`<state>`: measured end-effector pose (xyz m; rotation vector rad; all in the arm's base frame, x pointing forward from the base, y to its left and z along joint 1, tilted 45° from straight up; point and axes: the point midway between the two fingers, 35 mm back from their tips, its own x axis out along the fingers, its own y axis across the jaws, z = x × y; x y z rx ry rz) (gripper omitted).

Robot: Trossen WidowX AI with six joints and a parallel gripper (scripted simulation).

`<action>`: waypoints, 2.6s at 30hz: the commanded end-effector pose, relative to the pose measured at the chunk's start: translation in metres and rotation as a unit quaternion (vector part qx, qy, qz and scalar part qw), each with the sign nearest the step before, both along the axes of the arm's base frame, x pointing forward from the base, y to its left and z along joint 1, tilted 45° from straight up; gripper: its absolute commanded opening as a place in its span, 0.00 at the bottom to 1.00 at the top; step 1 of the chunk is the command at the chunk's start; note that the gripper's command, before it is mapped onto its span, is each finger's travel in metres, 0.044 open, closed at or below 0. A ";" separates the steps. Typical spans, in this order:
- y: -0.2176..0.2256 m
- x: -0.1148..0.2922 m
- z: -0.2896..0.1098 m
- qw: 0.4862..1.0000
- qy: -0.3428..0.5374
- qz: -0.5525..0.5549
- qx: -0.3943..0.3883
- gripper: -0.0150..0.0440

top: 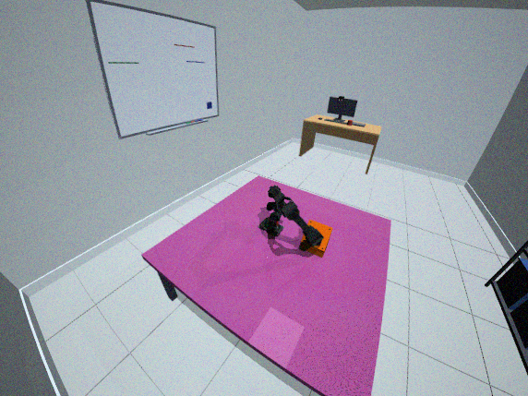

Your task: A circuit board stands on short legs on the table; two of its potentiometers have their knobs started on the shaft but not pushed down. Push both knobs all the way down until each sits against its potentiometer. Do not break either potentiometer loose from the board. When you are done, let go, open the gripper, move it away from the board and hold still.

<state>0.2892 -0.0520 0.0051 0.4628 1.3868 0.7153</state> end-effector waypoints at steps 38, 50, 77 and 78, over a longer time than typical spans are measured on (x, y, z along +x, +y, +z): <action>0.004 -0.001 -0.004 1.000 0.002 -0.002 0.003 0.25; 0.009 0.000 -0.009 1.000 0.002 -0.002 0.003 0.25; 0.017 0.000 -0.017 1.000 0.002 -0.002 0.003 0.25; 0.018 0.000 -0.018 1.000 0.002 -0.002 0.003 0.25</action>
